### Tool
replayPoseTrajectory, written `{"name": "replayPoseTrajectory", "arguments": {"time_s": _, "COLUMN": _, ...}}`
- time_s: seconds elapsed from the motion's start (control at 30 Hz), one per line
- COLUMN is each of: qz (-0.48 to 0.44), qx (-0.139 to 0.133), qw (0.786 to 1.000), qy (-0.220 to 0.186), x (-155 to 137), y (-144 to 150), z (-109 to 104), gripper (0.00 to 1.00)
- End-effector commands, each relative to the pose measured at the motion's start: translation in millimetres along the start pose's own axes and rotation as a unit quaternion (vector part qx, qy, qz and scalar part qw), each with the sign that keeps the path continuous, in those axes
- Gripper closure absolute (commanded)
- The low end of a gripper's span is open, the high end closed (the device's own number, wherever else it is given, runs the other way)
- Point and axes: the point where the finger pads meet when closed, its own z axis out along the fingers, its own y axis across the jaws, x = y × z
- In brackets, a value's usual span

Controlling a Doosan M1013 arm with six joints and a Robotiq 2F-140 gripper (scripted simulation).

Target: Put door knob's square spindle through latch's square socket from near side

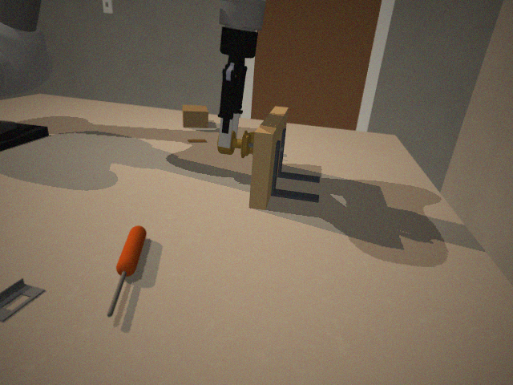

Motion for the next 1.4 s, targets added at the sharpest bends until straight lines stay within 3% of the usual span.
{"name": "replayPoseTrajectory", "arguments": {"time_s": 0.0, "qz": 0.000, "qx": 0.001, "qw": 1.000, "qy": -0.002, "x": 2.0, "y": -2.5, "z": -1.1, "gripper": 0.58}}
{"name": "replayPoseTrajectory", "arguments": {"time_s": 1.37, "qz": 0.000, "qx": 0.001, "qw": 1.000, "qy": -0.002, "x": 7.2, "y": -2.5, "z": -1.5, "gripper": 0.58}}
